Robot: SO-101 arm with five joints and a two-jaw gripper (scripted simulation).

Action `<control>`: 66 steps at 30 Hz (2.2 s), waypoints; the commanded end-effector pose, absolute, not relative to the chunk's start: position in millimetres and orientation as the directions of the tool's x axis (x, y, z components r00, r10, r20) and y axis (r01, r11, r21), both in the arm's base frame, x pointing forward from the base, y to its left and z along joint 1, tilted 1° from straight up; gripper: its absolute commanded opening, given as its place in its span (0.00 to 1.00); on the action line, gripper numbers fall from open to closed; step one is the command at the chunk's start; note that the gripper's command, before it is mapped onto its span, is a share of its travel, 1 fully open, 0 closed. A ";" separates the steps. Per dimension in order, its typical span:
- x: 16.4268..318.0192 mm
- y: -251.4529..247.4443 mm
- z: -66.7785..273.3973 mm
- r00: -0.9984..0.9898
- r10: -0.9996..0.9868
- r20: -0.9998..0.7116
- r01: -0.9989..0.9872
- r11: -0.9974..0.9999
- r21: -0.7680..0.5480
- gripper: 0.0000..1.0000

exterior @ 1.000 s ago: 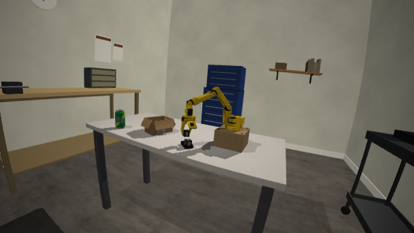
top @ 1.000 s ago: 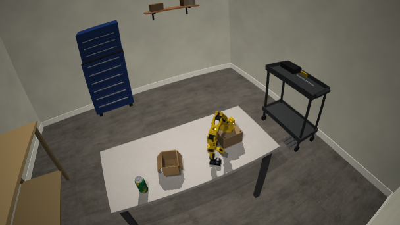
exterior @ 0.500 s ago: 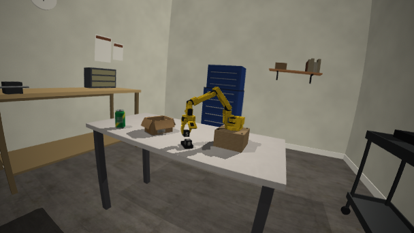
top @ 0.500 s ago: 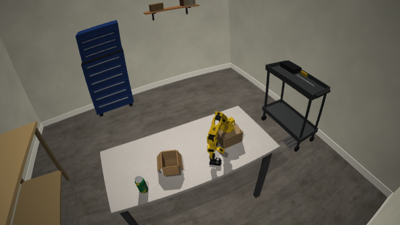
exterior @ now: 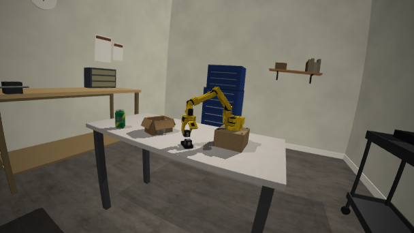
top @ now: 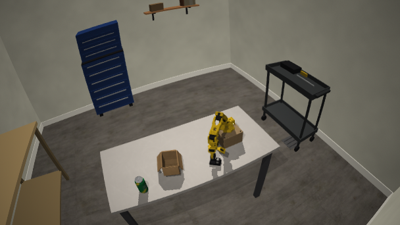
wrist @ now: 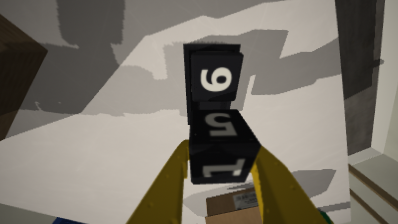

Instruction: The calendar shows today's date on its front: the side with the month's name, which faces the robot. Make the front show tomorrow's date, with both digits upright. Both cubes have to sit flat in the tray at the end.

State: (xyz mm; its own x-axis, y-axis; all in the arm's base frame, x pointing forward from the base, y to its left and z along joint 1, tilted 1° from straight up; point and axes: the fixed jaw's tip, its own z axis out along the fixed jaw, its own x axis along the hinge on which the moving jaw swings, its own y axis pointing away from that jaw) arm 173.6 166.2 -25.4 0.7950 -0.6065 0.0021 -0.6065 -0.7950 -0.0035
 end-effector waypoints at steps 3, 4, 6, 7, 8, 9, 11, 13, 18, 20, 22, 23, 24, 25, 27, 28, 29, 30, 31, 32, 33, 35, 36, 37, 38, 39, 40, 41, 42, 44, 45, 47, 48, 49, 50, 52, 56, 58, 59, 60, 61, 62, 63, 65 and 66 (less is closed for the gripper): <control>171.8 167.9 -25.1 0.807 -0.591 0.000 -0.591 -0.807 0.001 0.00; 171.8 167.9 -25.1 0.807 -0.591 0.000 -0.591 -0.807 0.001 0.00; 171.8 167.9 -25.1 0.807 -0.591 0.000 -0.591 -0.807 0.001 0.00; 171.8 167.9 -25.1 0.807 -0.591 0.000 -0.591 -0.807 0.001 0.00; 171.9 167.9 -25.1 0.807 -0.591 0.000 -0.591 -0.807 0.001 0.00; 171.9 167.9 -25.1 0.807 -0.591 0.000 -0.591 -0.807 0.001 0.00; 172.2 167.9 -25.1 0.807 -0.591 0.000 -0.591 -0.807 0.001 0.00; 172.6 167.9 -25.1 0.807 -0.591 0.000 -0.591 -0.807 0.001 0.00; 173.5 167.8 -25.1 0.806 -0.592 0.000 -0.591 -0.806 0.001 0.00; 173.6 167.8 -25.1 0.806 -0.592 0.000 -0.592 -0.806 0.001 0.00; 173.6 167.8 -25.1 0.806 -0.592 0.000 -0.592 -0.806 0.001 0.00; 173.6 167.8 -25.1 0.806 -0.592 0.000 -0.592 -0.806 0.001 0.00; 173.6 167.8 -25.1 0.806 -0.592 0.000 -0.592 -0.806 0.001 0.00; 173.6 167.8 -25.1 0.806 -0.592 0.000 -0.592 -0.806 0.001 0.00; 173.7 167.7 -25.1 0.806 -0.592 0.000 -0.592 -0.806 0.001 0.00; 173.8 167.6 -25.1 0.806 -0.592 0.000 -0.592 -0.806 0.001 0.00; 173.9 167.5 -25.1 0.805 -0.593 0.000 -0.593 -0.805 0.001 0.00; 174.0 167.4 -25.1 0.805 -0.593 0.000 -0.593 -0.805 0.001 0.00; 174.0 167.3 -25.1 0.805 -0.594 0.000 -0.594 -0.805 0.001 0.00; 174.1 167.1 -25.1 0.804 -0.594 0.000 -0.594 -0.804 0.001 0.00; 174.2 167.0 -25.1 0.804 -0.594 0.000 -0.594 -0.804 0.001 0.00; 174.3 166.9 -25.1 0.804 -0.595 0.000 -0.595 -0.804 0.001 0.00; 174.3 166.8 -25.1 0.804 -0.595 0.000 -0.595 -0.804 0.001 0.00; 174.4 166.8 -25.1 0.804 -0.595 0.000 -0.595 -0.804 0.001 0.00; 174.4 166.8 -25.1 0.804 -0.595 0.000 -0.595 -0.804 0.001 0.00; 174.4 166.8 -25.1 0.804 -0.595 0.000 -0.595 -0.804 0.001 0.00; 174.4 166.8 -25.1 0.804 -0.595 0.000 -0.595 -0.804 0.001 0.00; 174.4 166.8 -25.1 0.804 -0.595 0.000 -0.595 -0.804 0.001 0.00; 174.4 166.8 -25.1 0.804 -0.595 0.000 -0.595 -0.804 0.001 0.00; 174.4 166.7 -25.1 0.803 -0.596 0.000 -0.596 -0.803 0.001 0.00; 174.5 166.6 -25.1 0.803 -0.596 0.000 -0.596 -0.803 0.001 0.00; 174.7 166.3 -25.1 0.802 -0.597 0.000 -0.597 -0.802 0.001 0.00; 174.7 166.2 -25.1 0.802 -0.598 0.000 -0.598 -0.802 0.001 0.00; 174.8 166.1 -25.1 0.801 -0.598 0.000 -0.598 -0.801 0.001 0.00; 174.9 166.0 -25.1 0.801 -0.598 0.000 -0.598 -0.801 0.001 0.00; 175.0 165.8 -25.1 0.801 -0.599 0.000 -0.599 -0.801 0.001 0.00; 175.0 165.7 -25.1 0.800 -0.599 0.000 -0.599 -0.800 0.001 0.00; 175.0 165.7 -25.1 0.800 -0.599 0.000 -0.599 -0.800 0.001 0.00; 175.1 165.7 -25.1 0.800 -0.599 0.000 -0.599 -0.800 0.001 0.00; 175.1 165.7 -25.1 0.800 -0.600 0.000 -0.600 -0.800 0.001 0.00; 175.1 165.6 -25.1 0.800 -0.600 0.000 -0.600 -0.800 0.001 0.00; 175.2 165.5 -25.1 0.800 -0.600 0.000 -0.600 -0.800 0.001 0.00; 175.3 165.4 -25.1 0.799 -0.601 0.000 -0.601 -0.799 0.001 0.00; 175.4 165.1 -25.1 0.799 -0.602 0.000 -0.602 -0.799 0.001 0.00; 175.5 165.0 -25.1 0.798 -0.602 0.000 -0.602 -0.798 0.001 0.00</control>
State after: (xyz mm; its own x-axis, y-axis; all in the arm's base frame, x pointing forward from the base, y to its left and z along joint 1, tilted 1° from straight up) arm 174.8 167.2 -25.0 0.7976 -0.6031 0.0024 -0.6031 -0.7976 -0.0055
